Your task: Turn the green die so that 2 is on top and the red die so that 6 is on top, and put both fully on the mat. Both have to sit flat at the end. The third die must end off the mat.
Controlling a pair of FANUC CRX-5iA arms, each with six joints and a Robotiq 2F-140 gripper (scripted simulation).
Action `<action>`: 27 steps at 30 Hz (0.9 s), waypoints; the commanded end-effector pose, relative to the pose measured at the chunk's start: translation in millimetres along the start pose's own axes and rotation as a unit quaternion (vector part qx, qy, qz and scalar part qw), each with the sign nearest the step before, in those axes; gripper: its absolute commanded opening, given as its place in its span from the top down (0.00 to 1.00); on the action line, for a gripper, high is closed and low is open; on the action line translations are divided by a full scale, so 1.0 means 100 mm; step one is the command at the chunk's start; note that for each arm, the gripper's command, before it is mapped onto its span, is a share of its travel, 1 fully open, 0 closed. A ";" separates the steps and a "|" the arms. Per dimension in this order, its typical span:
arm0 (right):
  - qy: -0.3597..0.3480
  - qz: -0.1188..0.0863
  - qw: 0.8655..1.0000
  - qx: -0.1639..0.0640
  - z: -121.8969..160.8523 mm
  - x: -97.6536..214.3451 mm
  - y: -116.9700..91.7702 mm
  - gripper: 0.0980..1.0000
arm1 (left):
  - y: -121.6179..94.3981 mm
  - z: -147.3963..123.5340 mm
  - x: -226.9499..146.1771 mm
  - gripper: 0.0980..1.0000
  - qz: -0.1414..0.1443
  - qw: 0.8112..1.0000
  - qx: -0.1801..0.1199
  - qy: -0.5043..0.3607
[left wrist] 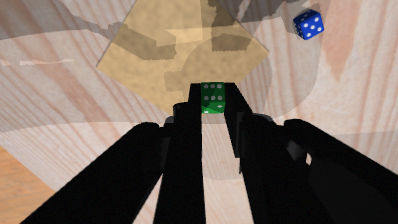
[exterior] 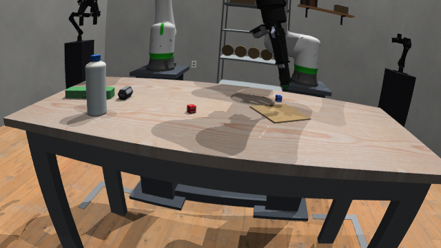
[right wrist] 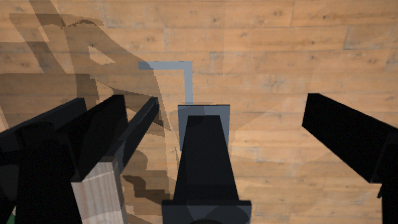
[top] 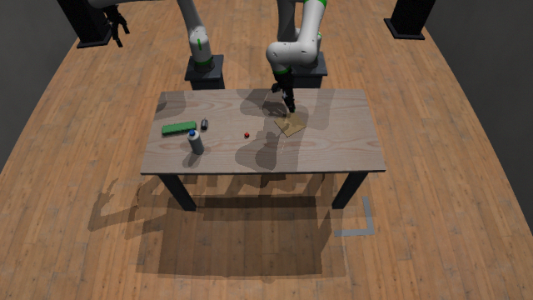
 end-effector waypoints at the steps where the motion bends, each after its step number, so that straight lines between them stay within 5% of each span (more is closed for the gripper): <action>1: 0.000 0.000 1.000 0.001 0.00 0.00 -0.01 0.00 | -0.01 0.02 0.00 0.91 0.000 1.000 -0.008 0.000; 9: 0.000 0.000 1.000 0.001 0.00 0.00 -0.01 0.00 | 0.03 0.28 0.01 0.91 0.005 0.993 -0.119 0.000; 18: 0.000 0.000 1.000 0.001 0.00 0.00 -0.01 0.00 | 0.04 0.37 0.02 0.91 0.007 0.990 -0.138 0.000; 27: 0.000 0.000 1.000 0.001 0.00 0.00 -0.01 0.00 | 0.15 0.63 0.03 0.91 0.013 0.967 -0.256 0.000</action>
Point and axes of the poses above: on each arm, the point where the finger pads meet when closed, its own y axis out along the fingers, its own x axis across the jaws, z = x × y, the point moved 10 cm from there along -y, back along the fingers, and after that the axes turned 3 degrees about -y, right-handed, at the moved point
